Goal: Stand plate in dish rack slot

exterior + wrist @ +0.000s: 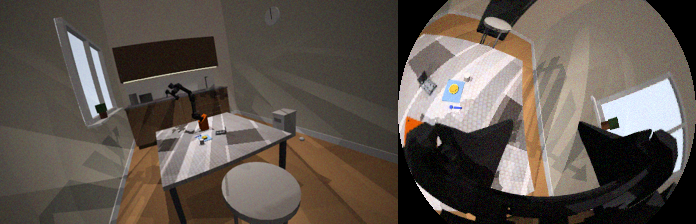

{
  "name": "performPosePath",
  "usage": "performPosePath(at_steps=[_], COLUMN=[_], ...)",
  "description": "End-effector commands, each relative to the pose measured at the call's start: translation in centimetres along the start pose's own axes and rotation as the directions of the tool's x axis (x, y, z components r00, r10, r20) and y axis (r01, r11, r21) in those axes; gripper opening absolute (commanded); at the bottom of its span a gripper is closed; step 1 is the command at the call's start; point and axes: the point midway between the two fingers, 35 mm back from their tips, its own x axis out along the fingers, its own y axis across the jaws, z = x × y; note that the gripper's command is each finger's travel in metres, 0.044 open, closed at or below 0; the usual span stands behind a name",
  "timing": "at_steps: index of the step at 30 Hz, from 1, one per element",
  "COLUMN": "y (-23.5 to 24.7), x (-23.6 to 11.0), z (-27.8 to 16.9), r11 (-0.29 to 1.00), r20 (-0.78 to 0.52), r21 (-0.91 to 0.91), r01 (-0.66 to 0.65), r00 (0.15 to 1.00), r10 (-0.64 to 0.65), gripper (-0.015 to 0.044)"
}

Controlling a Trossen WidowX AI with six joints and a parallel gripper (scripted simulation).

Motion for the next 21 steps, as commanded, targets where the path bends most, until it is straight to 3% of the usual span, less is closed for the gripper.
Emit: performPosePath(at_steps=[1,14,21], y=[0.3,3.5,8.2], x=[3.5,13.8,20.9], z=[-1.1,-1.5,-0.2], r11=[0.995,0.913,0.822], r20=[-0.007,0.026,0.013], r21=[0.069,0.283,0.373], r01=[-0.074,-0.293,-0.430], r00=[0.997,0.954,0.888], r10=[0.075,0.299,0.459], gripper=[0.0400,0.0400,0.0400])
